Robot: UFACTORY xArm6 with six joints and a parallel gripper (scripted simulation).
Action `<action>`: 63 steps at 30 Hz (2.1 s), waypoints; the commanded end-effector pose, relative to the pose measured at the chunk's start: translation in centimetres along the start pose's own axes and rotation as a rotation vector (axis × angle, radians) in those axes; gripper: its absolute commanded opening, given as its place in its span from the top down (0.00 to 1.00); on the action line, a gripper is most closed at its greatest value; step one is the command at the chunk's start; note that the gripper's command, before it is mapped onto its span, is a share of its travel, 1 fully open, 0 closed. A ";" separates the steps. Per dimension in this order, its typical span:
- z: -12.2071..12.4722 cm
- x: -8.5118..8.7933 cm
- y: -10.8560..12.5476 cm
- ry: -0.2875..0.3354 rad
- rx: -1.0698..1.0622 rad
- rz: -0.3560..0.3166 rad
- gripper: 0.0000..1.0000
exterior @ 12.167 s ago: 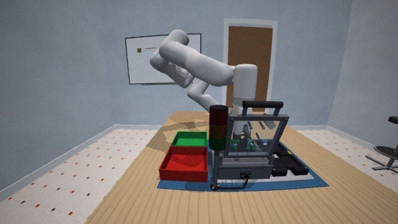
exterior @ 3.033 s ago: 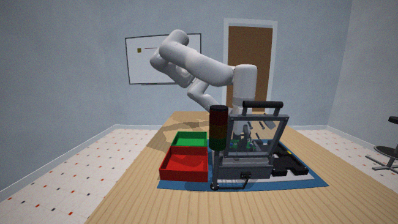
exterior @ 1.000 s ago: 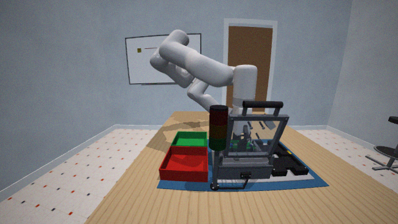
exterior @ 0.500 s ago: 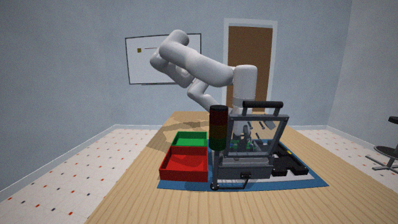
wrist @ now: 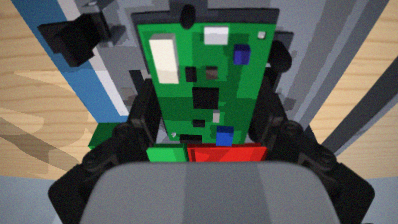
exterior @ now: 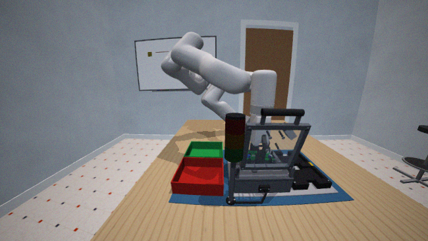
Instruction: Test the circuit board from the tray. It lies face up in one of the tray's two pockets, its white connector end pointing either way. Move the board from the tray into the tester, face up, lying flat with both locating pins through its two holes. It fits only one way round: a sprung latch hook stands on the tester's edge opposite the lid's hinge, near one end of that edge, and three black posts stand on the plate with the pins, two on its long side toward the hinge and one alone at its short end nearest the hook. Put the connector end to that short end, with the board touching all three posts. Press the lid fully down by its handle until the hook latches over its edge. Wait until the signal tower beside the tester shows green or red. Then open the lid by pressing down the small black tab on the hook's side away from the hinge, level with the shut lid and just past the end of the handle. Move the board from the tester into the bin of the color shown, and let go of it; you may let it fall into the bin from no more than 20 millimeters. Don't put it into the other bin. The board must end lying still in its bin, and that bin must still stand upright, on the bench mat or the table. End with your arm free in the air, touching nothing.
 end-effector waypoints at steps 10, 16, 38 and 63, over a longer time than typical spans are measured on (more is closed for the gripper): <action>0.2 0.1 -0.1 0.003 -0.002 0.003 0.21; 0.2 0.1 -0.1 0.003 -0.002 0.003 0.21; 0.2 -0.2 -0.1 0.003 -0.002 0.003 0.00; 0.2 -0.2 -0.1 0.003 -0.002 0.003 0.00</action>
Point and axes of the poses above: the point where the finger pads meet when closed, its own x axis back along the fingers, its own z axis across the jaws, y = z × x, the point moved 3 cm from there along x, back along the fingers, and after that the axes turned 14 degrees about -x, right-handed, at the moved point
